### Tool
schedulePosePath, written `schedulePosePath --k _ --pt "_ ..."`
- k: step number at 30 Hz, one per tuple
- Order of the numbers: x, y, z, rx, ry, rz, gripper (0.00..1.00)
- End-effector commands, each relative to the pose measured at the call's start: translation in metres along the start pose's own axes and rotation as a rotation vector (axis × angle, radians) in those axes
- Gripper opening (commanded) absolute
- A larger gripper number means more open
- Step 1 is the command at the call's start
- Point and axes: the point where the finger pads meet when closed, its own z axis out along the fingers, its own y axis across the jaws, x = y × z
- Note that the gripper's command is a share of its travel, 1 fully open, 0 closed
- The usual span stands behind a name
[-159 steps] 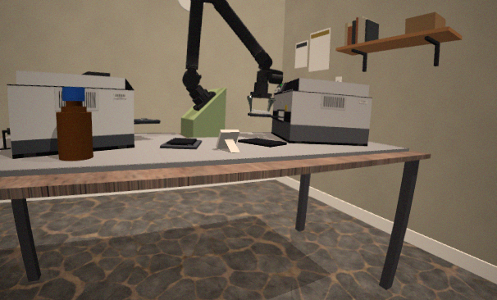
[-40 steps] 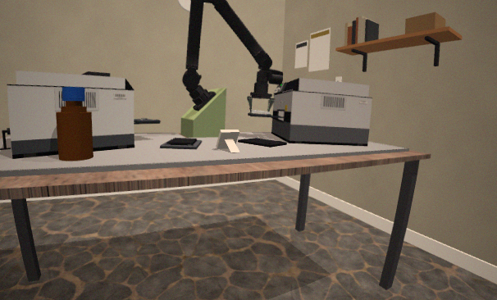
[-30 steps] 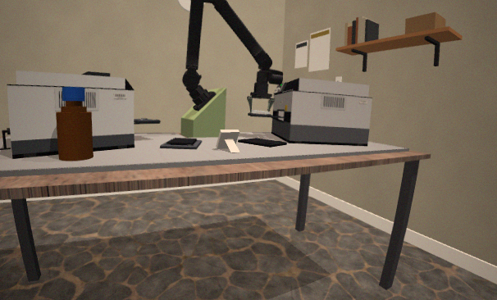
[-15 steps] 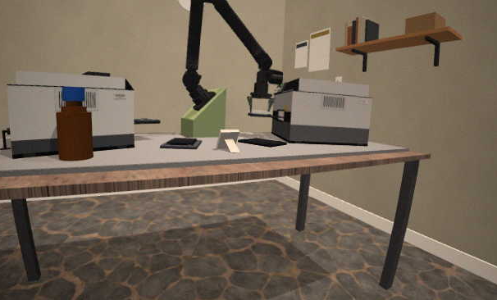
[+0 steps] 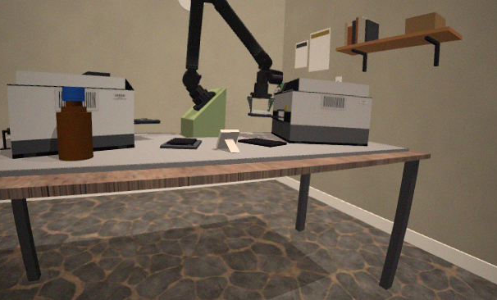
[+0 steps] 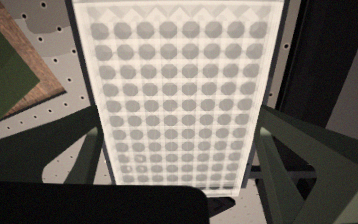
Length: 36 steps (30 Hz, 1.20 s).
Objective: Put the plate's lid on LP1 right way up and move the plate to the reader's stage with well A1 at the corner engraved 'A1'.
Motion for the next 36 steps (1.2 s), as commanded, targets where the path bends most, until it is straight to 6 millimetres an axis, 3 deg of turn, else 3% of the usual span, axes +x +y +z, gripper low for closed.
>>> schedulePosePath --k 1,36 --pt "0.0012 0.0041 0.0357 -0.048 -0.008 0.072 0.86" --pt "0.0018 0.0045 0.0371 -0.05 -0.007 0.082 0.86"
